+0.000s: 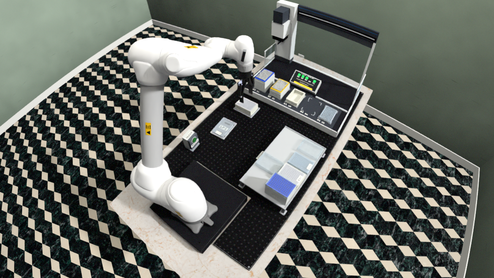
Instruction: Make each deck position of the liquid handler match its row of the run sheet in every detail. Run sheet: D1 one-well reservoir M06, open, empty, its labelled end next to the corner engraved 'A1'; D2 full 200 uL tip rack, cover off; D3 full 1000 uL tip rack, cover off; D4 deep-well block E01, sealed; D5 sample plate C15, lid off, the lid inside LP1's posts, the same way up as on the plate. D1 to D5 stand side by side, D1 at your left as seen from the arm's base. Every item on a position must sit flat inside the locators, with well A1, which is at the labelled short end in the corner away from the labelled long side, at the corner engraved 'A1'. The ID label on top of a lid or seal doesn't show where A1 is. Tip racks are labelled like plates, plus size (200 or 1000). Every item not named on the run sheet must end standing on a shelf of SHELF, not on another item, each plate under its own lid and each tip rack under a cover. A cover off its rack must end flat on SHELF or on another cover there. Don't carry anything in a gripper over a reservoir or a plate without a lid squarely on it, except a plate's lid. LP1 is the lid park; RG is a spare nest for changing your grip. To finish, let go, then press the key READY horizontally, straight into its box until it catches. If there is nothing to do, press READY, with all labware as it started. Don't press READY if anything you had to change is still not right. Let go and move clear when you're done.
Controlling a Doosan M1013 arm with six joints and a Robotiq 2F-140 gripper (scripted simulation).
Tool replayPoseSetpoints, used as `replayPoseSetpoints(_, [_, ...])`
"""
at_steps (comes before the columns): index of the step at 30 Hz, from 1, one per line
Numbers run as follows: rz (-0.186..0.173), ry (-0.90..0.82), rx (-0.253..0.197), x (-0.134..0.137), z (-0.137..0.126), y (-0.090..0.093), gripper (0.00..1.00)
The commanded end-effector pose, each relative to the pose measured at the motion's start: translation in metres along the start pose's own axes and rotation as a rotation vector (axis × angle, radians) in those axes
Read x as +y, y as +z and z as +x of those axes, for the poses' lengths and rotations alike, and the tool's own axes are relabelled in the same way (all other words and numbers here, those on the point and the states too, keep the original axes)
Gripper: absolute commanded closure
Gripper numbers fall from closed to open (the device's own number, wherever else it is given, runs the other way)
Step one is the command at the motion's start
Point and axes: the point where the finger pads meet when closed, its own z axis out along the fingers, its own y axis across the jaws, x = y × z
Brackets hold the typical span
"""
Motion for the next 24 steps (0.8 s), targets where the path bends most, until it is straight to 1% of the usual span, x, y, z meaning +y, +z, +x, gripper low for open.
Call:
replayPoseSetpoints(1, [0.001,0.0,-0.001,0.0,0.0,0.004,0.34])
replayPoseSetpoints(3, [0.001,0.0,-0.001,0.0,0.0,0.004,0.34])
replayPoseSetpoints(18, [0.001,0.0,-0.001,0.0,0.0,0.029,0.34])
replayPoseSetpoints(20, [0.001,0.0,-0.001,0.0,0.0,0.029,0.34])
replayPoseSetpoints(24, [0.001,0.0,-0.001,0.0,0.0,0.036,0.34])
